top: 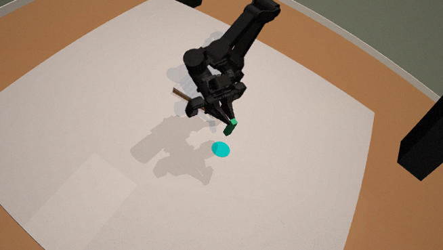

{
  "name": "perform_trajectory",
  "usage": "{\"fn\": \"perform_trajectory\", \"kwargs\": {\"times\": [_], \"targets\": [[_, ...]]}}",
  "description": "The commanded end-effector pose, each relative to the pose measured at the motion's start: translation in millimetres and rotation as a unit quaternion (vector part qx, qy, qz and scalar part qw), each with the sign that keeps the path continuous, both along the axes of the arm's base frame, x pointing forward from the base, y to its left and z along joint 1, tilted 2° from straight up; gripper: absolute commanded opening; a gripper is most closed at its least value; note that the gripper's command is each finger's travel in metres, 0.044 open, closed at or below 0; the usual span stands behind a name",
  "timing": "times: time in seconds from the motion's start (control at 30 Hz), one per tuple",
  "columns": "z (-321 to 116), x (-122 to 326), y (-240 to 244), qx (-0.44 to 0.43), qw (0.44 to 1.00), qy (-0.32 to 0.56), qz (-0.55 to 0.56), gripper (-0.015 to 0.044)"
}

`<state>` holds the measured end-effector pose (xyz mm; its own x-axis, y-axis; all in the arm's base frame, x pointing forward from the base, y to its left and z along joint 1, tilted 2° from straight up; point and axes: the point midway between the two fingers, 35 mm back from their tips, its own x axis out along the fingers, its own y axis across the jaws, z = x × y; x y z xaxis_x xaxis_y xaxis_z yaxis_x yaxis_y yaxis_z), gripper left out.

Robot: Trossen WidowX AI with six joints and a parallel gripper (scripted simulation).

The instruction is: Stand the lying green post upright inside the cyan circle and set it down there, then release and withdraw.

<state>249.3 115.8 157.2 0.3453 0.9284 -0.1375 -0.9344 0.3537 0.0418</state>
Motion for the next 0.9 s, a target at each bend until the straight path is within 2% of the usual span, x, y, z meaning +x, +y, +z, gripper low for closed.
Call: {"fn": "perform_trajectory", "kwargs": {"times": [0.0,0.87], "targets": [[-0.4,-5.3,-1.0,0.007,1.000,-0.004,0.004,0.0022],[-0.5,-27.7,-8.1,0.032,0.998,-0.045,0.028,0.0022]]}}
